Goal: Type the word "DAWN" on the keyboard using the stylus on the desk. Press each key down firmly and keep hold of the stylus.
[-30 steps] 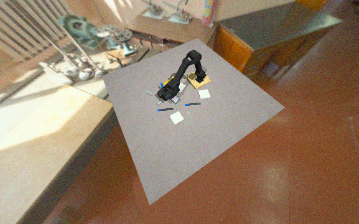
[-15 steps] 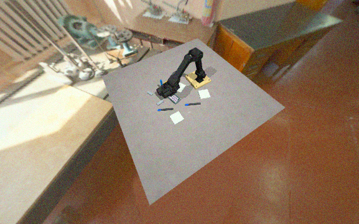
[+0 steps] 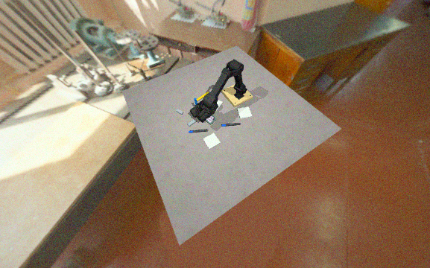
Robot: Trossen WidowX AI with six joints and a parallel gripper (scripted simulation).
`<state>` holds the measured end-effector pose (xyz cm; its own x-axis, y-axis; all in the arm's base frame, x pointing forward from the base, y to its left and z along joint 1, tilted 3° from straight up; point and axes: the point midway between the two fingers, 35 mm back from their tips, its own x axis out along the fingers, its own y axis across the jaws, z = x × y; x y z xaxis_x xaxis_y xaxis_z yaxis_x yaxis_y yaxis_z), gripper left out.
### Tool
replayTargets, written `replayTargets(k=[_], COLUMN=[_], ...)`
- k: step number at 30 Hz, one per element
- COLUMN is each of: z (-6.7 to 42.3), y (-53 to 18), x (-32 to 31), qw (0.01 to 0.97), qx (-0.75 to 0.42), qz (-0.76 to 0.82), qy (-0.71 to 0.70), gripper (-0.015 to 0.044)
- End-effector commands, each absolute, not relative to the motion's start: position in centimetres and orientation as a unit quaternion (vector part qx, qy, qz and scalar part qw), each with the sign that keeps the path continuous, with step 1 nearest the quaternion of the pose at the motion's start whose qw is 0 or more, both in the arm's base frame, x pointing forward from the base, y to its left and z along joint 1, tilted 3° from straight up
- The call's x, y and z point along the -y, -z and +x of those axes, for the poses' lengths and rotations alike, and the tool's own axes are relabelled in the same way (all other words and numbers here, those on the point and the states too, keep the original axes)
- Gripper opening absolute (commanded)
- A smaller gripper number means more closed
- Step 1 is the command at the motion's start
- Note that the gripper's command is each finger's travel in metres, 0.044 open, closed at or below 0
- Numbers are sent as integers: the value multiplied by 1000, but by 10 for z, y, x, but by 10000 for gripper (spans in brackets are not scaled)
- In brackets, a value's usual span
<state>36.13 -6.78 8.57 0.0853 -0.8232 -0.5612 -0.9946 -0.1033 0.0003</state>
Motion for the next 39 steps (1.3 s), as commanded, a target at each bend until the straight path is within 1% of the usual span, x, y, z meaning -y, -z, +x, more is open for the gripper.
replayTargets(k=[1, 11, 25, 28, 39], z=[362, 351, 350, 351, 351], y=[-89, -98, -78, -76, -72], x=[43, -11, -13, -14, -15], qw=[202, 198, 197, 197, 197], qx=[-638, -640, -640, -640, -640], qz=[-711, -712, -712, -712, -712], qy=[-218, -212, -212, -212, -212], gripper=[0, 0, 0, 79, 81])
